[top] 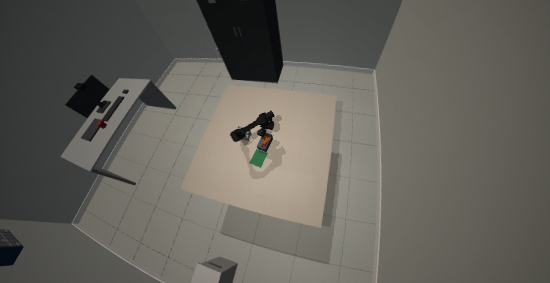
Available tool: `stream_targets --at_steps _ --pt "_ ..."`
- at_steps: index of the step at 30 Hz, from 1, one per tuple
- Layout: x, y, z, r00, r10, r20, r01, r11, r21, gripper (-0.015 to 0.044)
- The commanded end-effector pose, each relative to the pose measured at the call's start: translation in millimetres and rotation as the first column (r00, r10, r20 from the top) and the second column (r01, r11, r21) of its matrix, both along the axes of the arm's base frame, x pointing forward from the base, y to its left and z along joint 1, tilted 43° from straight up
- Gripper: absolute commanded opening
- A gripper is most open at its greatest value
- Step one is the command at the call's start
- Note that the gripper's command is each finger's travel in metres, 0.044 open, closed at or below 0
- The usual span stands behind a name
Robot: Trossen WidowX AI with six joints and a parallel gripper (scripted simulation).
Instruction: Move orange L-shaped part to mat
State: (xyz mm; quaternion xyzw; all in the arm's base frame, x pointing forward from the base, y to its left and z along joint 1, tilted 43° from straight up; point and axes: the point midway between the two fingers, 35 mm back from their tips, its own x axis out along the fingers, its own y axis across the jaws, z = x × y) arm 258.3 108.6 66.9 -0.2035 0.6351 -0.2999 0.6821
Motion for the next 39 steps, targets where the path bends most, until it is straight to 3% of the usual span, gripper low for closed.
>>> stream_targets --at_steps 1,18,26,39 --pt "0.4 0.3 -0.3 1.000 0.002 0.001 -0.002 1.000 0.001 0.0180" --pt "0.3 -1.6 -1.8 1.000 0.000 0.000 0.000 1.000 0.000 0.0180" --pt "-0.7 -48.7 -50.1 1.000 -0.013 -0.003 0.013 1.000 -0.004 0.0180" --pt "-0.5 -57.4 -59.6 1.000 -0.013 -0.003 0.013 1.000 -0.004 0.0180"
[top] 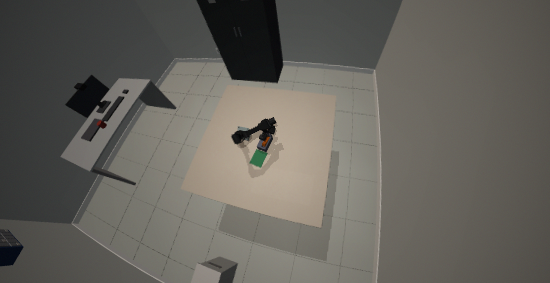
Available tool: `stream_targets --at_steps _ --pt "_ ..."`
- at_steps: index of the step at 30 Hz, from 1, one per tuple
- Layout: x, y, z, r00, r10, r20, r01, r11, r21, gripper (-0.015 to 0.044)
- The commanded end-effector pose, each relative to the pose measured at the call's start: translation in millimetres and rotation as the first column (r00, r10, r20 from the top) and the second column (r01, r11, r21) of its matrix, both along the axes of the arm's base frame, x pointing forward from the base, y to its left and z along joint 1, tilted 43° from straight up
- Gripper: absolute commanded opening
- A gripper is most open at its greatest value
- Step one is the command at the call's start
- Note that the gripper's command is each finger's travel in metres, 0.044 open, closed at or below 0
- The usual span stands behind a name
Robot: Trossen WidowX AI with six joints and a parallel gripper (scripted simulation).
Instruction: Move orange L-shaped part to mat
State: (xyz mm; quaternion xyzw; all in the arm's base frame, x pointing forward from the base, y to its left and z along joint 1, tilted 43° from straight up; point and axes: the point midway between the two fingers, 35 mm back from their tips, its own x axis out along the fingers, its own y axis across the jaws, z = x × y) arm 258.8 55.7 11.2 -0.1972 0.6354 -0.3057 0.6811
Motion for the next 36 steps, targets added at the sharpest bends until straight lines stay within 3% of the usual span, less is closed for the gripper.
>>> stream_targets --at_steps 1,36 --pt "-1.0 -5.6 -5.2 1.000 0.003 -0.007 -0.003 1.000 -0.005 0.0180" --pt "0.8 -17.9 -19.8 1.000 0.006 0.007 -0.006 1.000 0.001 0.0180"
